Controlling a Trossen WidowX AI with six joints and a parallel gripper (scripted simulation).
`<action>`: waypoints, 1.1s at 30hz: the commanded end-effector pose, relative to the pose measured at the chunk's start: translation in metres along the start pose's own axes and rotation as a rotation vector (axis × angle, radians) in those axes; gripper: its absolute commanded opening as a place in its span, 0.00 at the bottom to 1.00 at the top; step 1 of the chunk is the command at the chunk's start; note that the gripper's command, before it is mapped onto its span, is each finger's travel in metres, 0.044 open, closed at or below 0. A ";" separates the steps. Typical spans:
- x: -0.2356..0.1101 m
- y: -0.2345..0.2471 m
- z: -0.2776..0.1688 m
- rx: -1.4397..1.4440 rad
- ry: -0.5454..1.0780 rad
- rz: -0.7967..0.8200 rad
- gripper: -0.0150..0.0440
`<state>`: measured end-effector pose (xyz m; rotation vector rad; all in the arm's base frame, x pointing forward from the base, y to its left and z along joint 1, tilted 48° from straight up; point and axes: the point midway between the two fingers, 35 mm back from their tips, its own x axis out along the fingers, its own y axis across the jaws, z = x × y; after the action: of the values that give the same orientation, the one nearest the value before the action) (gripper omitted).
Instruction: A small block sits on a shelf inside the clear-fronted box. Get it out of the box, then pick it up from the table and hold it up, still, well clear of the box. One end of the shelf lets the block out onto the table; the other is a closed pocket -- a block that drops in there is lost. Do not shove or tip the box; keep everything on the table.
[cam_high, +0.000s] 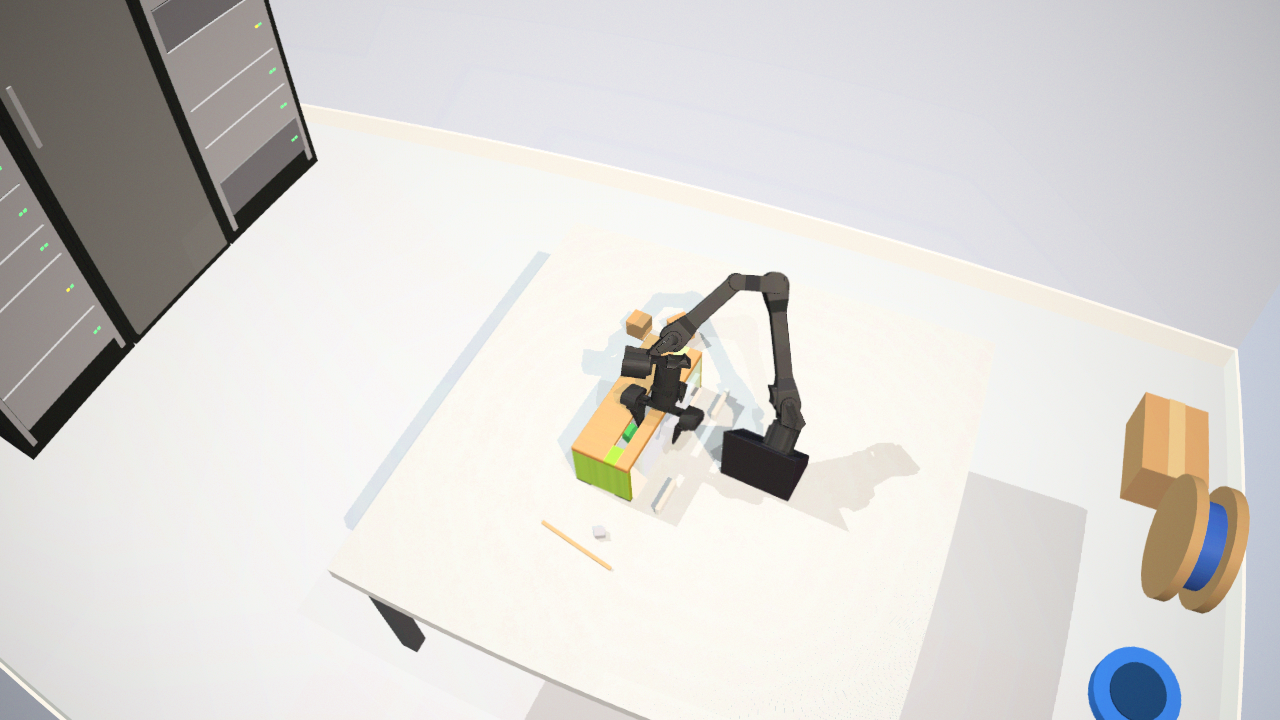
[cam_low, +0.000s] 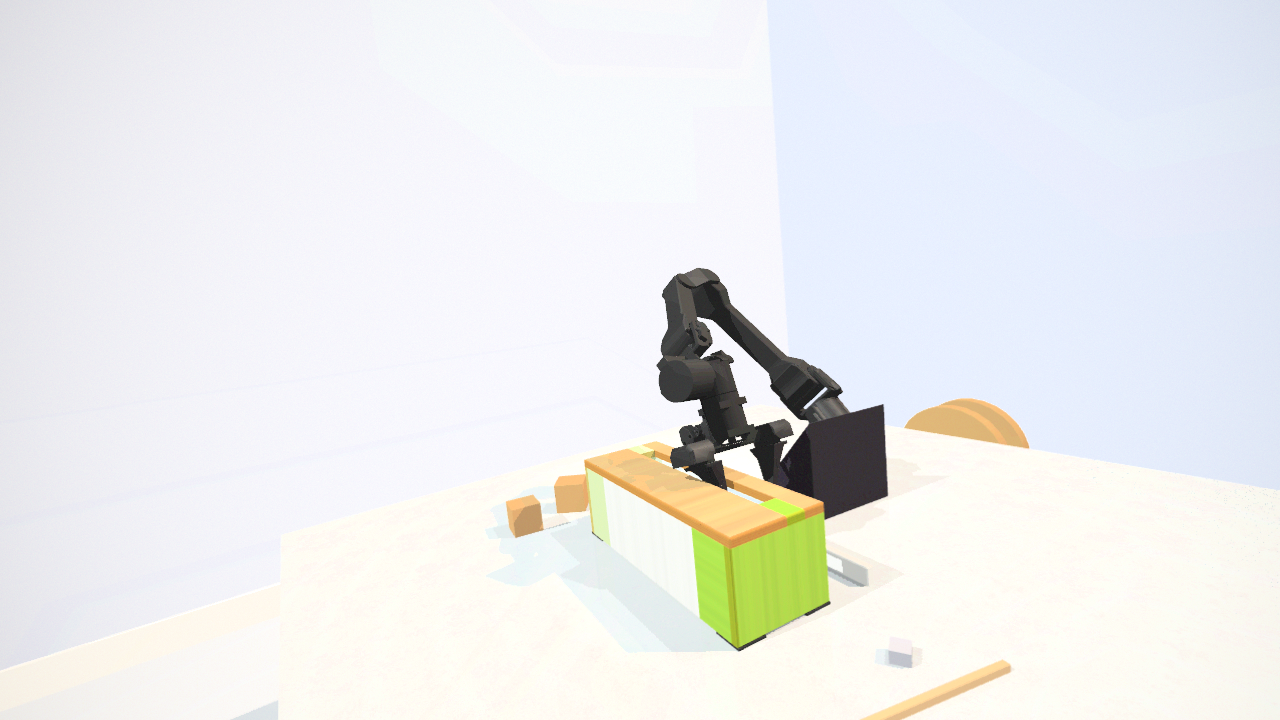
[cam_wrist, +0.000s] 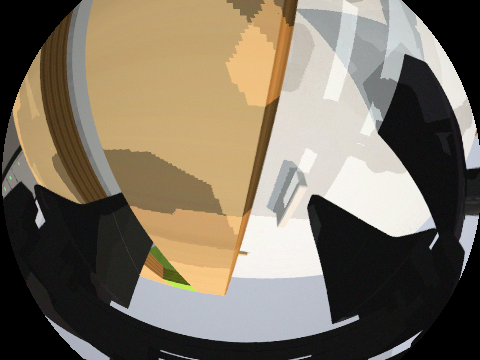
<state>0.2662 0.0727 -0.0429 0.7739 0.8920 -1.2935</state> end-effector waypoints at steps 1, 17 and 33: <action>0.002 0.000 -0.005 0.003 0.005 0.000 0.93; 0.007 0.000 -0.020 0.003 0.006 0.000 0.93; 0.012 0.000 -0.035 0.003 0.007 0.000 0.93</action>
<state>0.2630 0.0952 -0.0671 0.7751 0.8933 -1.2926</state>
